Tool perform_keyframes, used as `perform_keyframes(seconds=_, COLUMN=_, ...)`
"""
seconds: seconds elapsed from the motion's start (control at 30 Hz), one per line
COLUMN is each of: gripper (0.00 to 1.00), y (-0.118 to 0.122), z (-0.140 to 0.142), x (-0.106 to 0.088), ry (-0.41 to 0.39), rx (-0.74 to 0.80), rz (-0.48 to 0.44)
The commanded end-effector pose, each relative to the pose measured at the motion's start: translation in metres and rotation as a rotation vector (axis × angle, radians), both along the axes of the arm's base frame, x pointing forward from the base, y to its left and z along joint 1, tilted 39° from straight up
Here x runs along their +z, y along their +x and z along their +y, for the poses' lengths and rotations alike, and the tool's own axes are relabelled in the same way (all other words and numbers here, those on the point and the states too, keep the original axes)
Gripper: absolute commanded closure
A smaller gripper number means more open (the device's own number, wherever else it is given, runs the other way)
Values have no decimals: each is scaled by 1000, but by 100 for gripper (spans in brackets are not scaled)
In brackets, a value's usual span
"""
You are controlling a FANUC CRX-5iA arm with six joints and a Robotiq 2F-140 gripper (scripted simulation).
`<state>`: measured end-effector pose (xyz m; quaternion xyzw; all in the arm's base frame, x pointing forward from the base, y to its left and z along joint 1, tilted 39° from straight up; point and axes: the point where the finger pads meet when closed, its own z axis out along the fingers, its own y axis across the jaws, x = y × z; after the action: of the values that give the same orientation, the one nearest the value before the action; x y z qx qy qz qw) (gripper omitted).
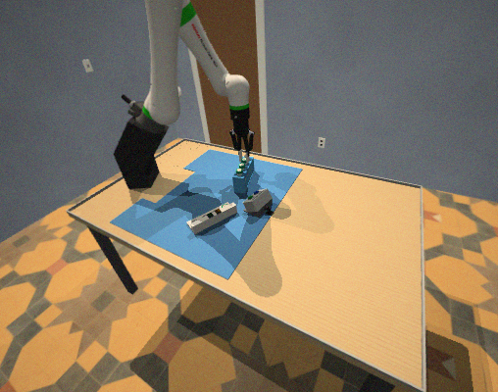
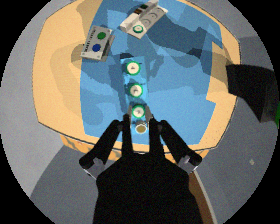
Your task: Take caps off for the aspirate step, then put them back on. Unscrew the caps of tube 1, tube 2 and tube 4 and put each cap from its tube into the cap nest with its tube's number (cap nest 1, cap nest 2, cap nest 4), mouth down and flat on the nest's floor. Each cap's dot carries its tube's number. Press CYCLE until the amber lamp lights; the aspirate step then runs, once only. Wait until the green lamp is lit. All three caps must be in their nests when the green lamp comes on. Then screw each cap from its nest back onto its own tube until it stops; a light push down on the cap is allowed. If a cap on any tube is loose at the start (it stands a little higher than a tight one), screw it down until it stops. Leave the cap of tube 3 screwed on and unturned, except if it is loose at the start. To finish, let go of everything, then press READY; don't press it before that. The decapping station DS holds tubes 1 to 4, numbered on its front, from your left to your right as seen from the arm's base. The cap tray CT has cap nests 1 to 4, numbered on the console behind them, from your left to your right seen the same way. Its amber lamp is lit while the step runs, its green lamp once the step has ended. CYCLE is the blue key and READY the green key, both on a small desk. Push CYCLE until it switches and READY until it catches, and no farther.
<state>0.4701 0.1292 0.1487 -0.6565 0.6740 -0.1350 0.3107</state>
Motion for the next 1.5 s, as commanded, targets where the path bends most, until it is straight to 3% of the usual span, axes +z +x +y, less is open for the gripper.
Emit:
perform_keyframes(seconds=0.0, gripper=100, y=0, z=-1, x=0, ry=-91, rx=153, rz=-27)
perform_keyframes(seconds=0.33, gripper=100, y=0, z=-1, x=0, ry=-384, rx=537, rz=-145)
perform_keyframes(seconds=0.57, gripper=100, y=0, z=-1, x=0, ry=-384, rx=537, rz=-145)
perform_keyframes(seconds=0.6, gripper=65, y=0, z=-1, x=0, ry=-384, rx=537, rz=-145)
perform_keyframes(seconds=0.93, gripper=65, y=0, z=-1, x=0, ry=-384, rx=537, rz=-145)
perform_keyframes(seconds=0.97, gripper=65, y=0, z=-1, x=0, ry=-335, rx=473, rz=-125)
perform_keyframes(seconds=1.03, gripper=65, y=0, z=-1, x=0, ry=-335, rx=473, rz=-125)
perform_keyframes(seconds=1.13, gripper=65, y=0, z=-1, x=0, ry=-188, rx=280, rz=-66)
perform_keyframes(seconds=1.17, gripper=65, y=0, z=-1, x=0, ry=-188, rx=280, rz=-66)
perform_keyframes(seconds=1.23, gripper=65, y=0, z=-1, x=0, ry=-98, rx=164, rz=-30)
perform_keyframes(seconds=1.33, gripper=65, y=0, z=-1, x=0, ry=-41, rx=87, rz=-7)
perform_keyframes(seconds=1.47, gripper=65, y=0, z=-1, x=0, ry=105, rx=-104, rz=52)
